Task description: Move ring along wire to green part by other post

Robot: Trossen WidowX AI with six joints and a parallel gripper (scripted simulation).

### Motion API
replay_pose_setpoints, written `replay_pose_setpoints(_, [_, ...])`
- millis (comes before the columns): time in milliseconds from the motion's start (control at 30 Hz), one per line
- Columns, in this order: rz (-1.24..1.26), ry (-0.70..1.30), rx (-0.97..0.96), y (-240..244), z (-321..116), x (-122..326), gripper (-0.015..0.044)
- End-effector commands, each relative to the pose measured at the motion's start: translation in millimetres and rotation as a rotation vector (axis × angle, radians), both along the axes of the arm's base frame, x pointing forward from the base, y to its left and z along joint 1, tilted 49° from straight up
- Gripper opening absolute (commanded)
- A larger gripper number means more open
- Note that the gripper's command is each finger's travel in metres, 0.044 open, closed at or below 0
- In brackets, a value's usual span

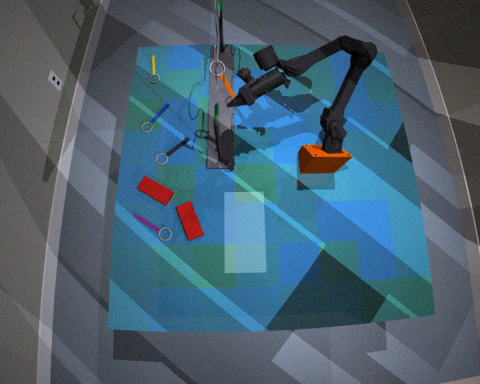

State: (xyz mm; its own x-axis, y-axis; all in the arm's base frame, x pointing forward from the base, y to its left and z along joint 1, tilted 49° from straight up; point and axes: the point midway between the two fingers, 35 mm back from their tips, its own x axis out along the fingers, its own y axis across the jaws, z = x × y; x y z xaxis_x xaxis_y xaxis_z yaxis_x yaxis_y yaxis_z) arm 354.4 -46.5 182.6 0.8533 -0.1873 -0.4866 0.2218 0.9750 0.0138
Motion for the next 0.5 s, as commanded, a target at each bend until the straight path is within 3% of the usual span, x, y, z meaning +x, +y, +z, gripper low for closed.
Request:
replay_pose_setpoints(0, [0.008, -0.028, 0.089, 14, 9, 3, -0.015])
replay_pose_setpoints(467, [0.014, -0.064, 0.413, 60, 24, 8, -0.015])
